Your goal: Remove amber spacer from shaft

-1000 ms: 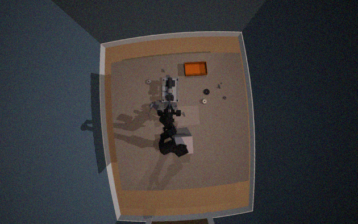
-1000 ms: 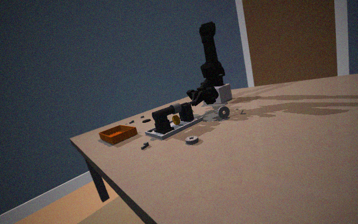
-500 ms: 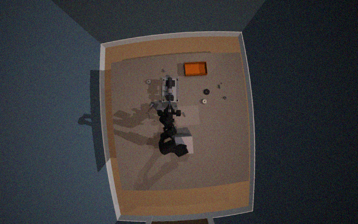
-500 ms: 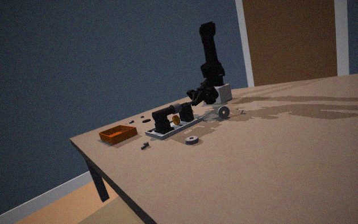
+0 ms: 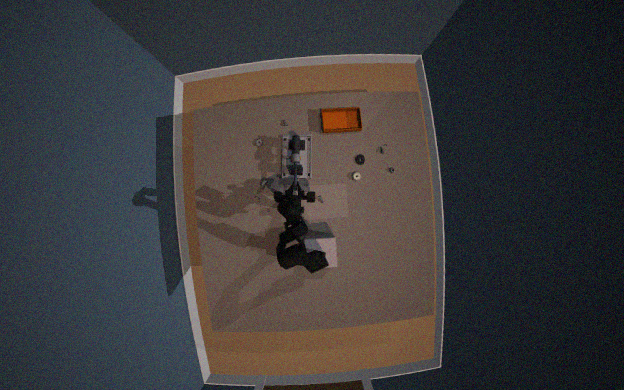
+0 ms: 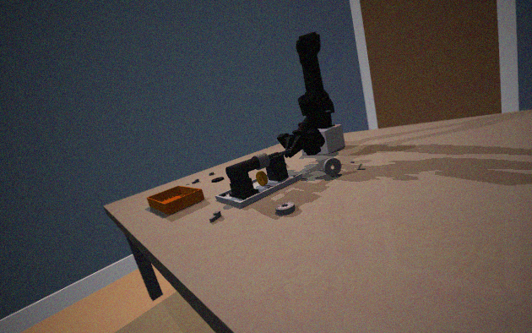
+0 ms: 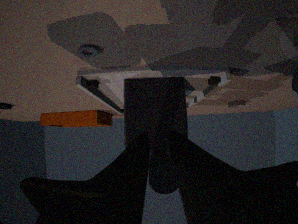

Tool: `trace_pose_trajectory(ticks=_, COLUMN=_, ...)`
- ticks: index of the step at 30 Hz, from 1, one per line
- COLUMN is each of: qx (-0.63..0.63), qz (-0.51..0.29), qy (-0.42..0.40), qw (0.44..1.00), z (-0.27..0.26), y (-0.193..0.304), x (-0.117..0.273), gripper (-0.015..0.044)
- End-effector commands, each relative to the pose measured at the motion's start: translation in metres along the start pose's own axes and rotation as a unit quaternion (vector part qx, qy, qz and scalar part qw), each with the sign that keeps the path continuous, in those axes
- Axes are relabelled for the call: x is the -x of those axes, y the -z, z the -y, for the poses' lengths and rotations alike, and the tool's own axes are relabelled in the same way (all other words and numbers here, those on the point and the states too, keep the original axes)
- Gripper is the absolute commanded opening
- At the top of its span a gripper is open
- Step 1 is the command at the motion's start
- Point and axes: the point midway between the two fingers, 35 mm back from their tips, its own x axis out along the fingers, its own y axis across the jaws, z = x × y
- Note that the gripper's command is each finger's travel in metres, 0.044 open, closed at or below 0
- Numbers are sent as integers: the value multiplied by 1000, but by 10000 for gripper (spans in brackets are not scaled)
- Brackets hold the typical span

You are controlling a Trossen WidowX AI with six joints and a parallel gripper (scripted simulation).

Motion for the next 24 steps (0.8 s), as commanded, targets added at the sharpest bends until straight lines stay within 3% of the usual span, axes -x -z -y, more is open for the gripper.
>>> trace_pose_trajectory(ticks=1, qx=-1, qz=-2, qy=-1, qw=1000, z=0, y=1, x=-1, gripper=0)
trace_pose_trajectory(ticks=24, qx=-1, qz=-2, qy=-1, qw=1000, z=0, y=3, x=-3, gripper=0)
